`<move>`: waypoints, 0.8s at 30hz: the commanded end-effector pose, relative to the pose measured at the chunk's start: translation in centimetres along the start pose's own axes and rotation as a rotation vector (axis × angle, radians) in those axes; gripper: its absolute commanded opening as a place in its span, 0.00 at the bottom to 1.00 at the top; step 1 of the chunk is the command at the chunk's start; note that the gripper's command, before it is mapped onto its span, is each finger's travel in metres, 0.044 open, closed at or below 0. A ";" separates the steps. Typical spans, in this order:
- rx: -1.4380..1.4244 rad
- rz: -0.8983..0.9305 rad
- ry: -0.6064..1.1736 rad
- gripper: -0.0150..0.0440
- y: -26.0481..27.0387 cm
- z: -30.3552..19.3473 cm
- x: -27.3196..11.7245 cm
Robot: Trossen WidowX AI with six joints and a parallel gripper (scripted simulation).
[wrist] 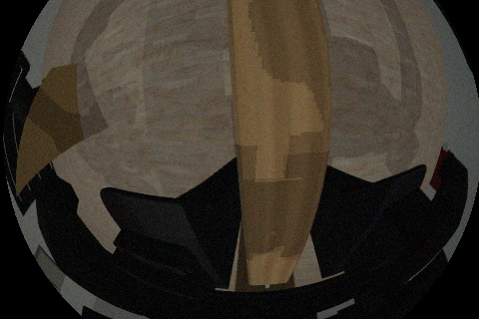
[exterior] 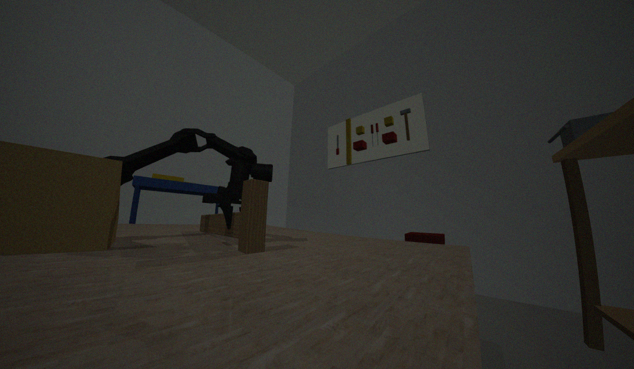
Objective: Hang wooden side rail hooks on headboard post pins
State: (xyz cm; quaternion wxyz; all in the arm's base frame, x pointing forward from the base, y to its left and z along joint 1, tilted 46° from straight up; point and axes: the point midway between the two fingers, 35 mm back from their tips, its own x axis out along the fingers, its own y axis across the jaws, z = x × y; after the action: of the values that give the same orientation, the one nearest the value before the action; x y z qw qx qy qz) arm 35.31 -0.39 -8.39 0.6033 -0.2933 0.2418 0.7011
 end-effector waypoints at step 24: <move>0.000 -0.014 0.008 0.25 0.1 -0.7 -0.2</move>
State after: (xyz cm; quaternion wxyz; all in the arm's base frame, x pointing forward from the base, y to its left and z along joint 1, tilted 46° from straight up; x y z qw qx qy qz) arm 35.36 -0.61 -8.61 0.6053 -0.2955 0.2408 0.6988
